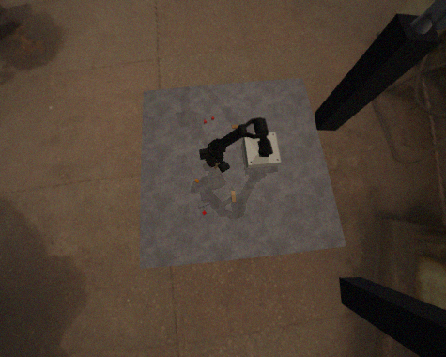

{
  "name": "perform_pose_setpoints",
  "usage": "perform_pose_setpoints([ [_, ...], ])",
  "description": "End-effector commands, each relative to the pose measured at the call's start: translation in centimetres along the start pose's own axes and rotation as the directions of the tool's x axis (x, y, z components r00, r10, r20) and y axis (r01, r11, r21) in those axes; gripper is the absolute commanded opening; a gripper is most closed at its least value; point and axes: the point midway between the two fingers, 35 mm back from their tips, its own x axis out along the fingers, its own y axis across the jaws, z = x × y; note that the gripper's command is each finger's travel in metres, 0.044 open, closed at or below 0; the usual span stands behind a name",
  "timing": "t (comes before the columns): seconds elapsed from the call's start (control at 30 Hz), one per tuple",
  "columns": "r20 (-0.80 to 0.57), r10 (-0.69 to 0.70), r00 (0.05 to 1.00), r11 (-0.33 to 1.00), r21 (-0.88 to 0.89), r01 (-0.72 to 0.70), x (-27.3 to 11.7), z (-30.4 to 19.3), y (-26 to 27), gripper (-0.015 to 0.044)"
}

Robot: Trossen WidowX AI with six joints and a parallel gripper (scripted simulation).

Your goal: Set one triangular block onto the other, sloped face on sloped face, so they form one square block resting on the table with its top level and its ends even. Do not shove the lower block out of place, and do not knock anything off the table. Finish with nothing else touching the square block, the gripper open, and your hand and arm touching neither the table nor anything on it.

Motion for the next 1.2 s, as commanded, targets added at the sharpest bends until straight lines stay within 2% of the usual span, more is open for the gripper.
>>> perform_pose_setpoints([
  [0.0, 0.003, -0.006, 1.0, 0.991, -0.136, 0.006, -0.03, 0.04, -0.05, 0.0],
  [0.3, 0.004, -0.006, 1.0, 0.938, -0.347, 0.008, -0.03, 0.03, -0.03, 0.0],
  [0.73, 0.007, -0.007, 1.0, 0.758, -0.652, 0.01, -0.03, 0.01, 0.0, 0.0],
  [1.17, 0.01, -0.007, 1.0, 0.469, -0.883, 0.012, -0.03, -0.02, 0.02, 0.0],
])
